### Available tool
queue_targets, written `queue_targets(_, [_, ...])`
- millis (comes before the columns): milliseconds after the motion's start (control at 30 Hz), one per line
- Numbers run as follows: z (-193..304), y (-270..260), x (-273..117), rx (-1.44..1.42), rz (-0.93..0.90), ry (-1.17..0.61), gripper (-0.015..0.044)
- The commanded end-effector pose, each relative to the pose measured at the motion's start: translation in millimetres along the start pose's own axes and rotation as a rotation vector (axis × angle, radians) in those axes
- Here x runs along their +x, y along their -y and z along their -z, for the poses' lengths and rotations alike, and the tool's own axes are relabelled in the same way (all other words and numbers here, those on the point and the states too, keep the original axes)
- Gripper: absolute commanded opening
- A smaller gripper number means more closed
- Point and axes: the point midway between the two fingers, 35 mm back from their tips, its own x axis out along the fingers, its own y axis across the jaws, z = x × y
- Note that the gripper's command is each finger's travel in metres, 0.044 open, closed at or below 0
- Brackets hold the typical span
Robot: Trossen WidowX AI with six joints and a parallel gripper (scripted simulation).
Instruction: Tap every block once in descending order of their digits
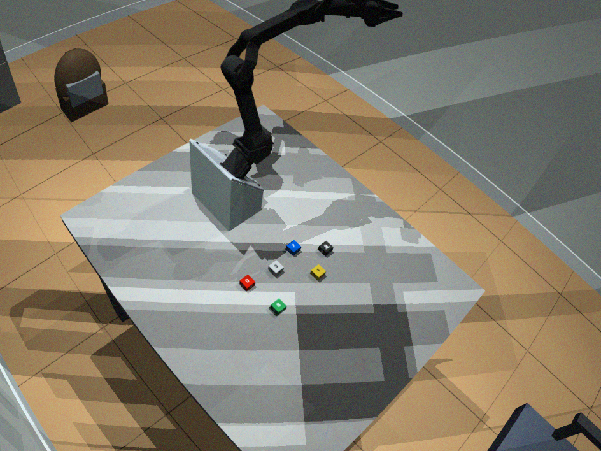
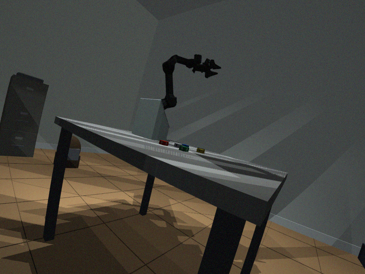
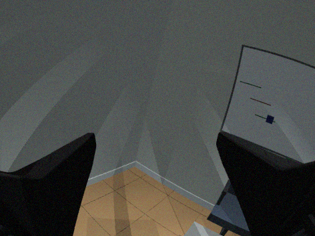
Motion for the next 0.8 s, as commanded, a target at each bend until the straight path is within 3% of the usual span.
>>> queue_targets(0, [56.8,-34.8,28.8,-0.221,-0.009,-0.099,0.04])
queue_targets(367, [209.0,-35.3,95.5,-0.647,0.018,-0.408,0.04])
queue_targets(767, [357.8,72.6,123.8,-0.896,0.087,-0.843,0.04])
